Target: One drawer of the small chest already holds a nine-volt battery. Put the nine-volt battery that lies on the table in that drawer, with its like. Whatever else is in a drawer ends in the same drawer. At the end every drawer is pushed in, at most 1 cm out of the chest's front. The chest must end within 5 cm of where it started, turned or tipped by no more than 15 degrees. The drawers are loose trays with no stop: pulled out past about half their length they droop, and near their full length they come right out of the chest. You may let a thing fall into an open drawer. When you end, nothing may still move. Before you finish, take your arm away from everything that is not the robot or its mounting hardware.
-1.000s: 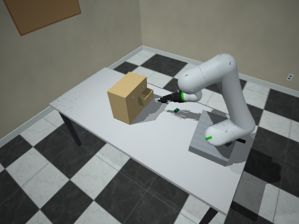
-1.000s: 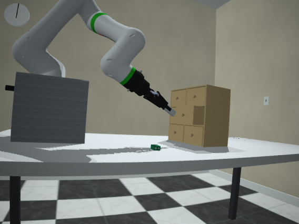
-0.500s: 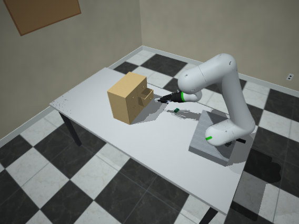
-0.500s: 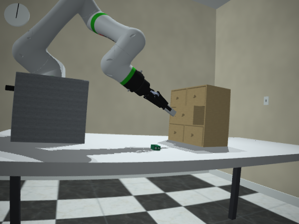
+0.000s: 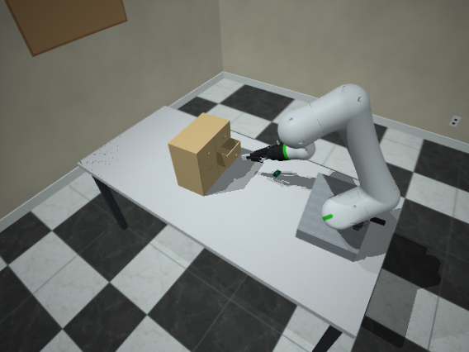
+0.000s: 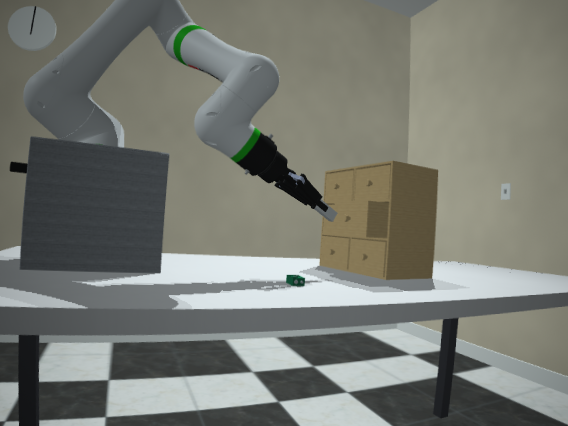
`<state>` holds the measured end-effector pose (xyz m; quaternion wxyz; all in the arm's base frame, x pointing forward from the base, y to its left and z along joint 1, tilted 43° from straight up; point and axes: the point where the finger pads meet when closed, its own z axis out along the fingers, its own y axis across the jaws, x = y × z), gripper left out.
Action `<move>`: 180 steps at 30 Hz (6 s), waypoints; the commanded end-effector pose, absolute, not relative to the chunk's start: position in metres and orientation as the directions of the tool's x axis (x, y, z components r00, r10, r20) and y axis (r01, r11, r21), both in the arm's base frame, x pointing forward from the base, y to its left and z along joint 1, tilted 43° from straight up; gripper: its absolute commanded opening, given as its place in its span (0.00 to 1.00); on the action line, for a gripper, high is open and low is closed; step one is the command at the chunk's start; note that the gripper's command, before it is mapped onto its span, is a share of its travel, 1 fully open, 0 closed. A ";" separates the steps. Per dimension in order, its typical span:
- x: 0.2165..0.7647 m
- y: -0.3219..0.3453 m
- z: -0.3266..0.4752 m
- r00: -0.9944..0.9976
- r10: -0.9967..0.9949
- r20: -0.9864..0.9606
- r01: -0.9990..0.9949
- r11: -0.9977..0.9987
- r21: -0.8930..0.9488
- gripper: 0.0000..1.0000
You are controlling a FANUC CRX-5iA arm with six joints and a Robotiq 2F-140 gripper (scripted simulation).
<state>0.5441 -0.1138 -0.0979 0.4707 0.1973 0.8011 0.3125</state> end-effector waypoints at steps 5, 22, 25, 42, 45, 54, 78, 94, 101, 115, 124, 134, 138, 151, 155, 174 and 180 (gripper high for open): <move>0.549 -0.114 -0.098 -0.479 0.610 -0.631 0.022 0.727 0.686 0.00; 0.571 -0.115 -0.098 -0.479 0.610 -0.631 0.022 0.727 0.686 0.00; 0.577 -0.115 -0.098 -0.479 0.610 -0.631 0.022 0.727 0.686 0.00; 0.606 -0.116 -0.098 -0.479 0.610 -0.631 0.022 0.727 0.686 0.00; 0.611 -0.116 -0.098 -0.479 0.610 -0.631 0.022 0.727 0.686 0.00; 0.624 -0.117 -0.098 -0.479 0.610 -0.631 0.022 0.727 0.686 0.00; 0.641 -0.117 -0.098 -0.479 0.610 -0.631 0.022 0.727 0.686 0.00; 0.642 -0.117 -0.098 -0.479 0.610 -0.631 0.022 0.727 0.686 0.00; 0.642 -0.117 -0.098 -0.479 0.610 -0.631 0.022 0.727 0.686 0.00; 0.642 -0.117 -0.098 -0.479 0.610 -0.631 0.022 0.727 0.686 0.00; 0.642 -0.117 -0.098 -0.479 0.610 -0.631 0.022 0.727 0.686 0.00; 0.642 -0.117 -0.098 -0.479 0.610 -0.631 0.022 0.727 0.686 0.00; 0.642 -0.117 -0.098 -0.479 0.610 -0.631 0.022 0.727 0.686 0.00; 0.608 -0.116 -0.098 -0.479 0.610 -0.631 0.022 0.727 0.686 0.00; 0.594 -0.116 -0.098 -0.479 0.610 -0.631 0.022 0.727 0.686 0.00; 0.552 -0.125 -0.086 -0.479 0.610 -0.631 0.022 0.727 0.686 0.00; 0.542 -0.128 -0.083 -0.479 0.610 -0.631 0.022 0.727 0.686 0.00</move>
